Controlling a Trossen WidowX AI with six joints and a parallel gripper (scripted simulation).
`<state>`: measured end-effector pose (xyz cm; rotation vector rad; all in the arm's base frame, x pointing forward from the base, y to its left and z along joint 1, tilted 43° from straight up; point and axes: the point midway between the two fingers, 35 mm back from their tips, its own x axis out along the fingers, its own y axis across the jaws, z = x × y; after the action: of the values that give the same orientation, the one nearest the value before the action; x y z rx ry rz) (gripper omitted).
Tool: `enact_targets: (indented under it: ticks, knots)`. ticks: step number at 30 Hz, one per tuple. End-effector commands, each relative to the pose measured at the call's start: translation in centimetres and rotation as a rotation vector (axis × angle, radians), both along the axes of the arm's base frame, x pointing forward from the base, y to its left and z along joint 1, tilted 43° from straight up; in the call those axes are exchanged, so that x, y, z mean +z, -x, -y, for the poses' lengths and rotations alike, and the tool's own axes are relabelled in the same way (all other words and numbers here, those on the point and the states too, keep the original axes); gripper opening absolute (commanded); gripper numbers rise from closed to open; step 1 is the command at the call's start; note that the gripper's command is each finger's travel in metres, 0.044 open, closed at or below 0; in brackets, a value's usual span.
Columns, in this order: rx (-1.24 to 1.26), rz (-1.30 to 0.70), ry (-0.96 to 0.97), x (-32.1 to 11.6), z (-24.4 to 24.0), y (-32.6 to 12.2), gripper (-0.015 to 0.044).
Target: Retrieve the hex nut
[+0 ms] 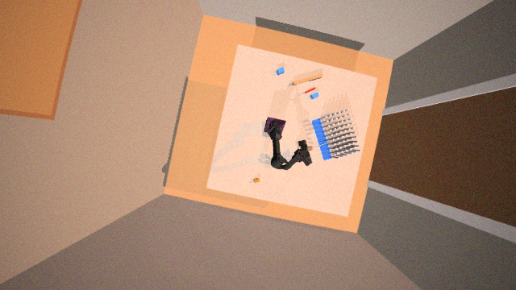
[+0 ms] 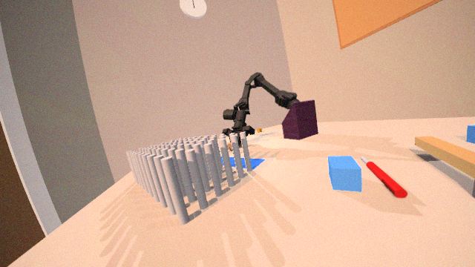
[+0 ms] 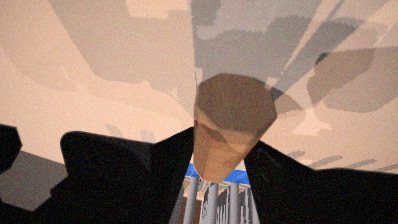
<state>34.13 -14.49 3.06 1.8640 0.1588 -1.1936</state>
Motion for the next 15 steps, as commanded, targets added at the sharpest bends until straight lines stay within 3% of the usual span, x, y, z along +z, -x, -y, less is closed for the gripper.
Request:
enact_targets:
  ticks: [1, 15]
  knots:
    - [0.008, -0.002, -0.003, 0.05, 0.03, 0.35, 0.0]
    - [0.007, -0.002, -0.002, 0.38, 0.46, 1.19, 0.0]
